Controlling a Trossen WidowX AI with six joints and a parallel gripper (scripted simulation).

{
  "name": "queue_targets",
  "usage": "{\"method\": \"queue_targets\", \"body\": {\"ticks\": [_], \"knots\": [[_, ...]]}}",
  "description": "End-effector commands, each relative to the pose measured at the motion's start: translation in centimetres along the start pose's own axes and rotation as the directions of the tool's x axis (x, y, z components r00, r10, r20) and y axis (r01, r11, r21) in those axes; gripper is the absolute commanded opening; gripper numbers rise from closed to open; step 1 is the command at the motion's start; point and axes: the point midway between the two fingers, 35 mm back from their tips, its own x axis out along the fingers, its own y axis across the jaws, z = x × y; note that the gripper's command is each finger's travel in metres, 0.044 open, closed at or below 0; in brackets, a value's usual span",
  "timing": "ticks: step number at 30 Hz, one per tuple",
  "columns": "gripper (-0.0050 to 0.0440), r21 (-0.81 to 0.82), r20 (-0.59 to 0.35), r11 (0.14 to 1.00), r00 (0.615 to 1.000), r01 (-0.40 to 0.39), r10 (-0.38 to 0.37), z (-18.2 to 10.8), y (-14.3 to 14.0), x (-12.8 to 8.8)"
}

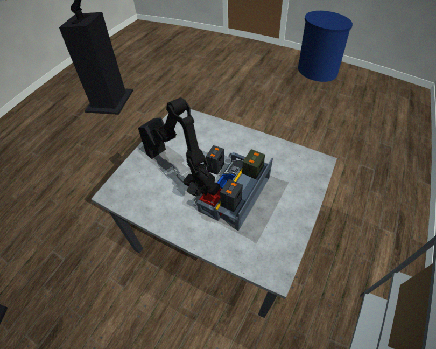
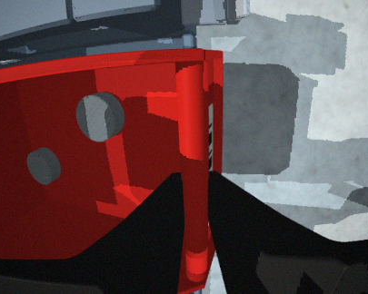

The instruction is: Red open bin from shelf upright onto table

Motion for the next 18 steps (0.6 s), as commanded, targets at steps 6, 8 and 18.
{"method": "queue_targets", "body": {"ticks": [6,8,18], "knots": [[0.0,-0.011,0.009,0.999,0.999,-0.04,0.04,0.2,-0.1,-1.0],[0.0,-0.011,0.009,0.999,0.999,-0.04,0.04,0.2,-0.1,-1.0],[0.0,-0.011,0.009,0.999,0.999,-0.038,0.038,0.2,-3.3,-1.2]]}}
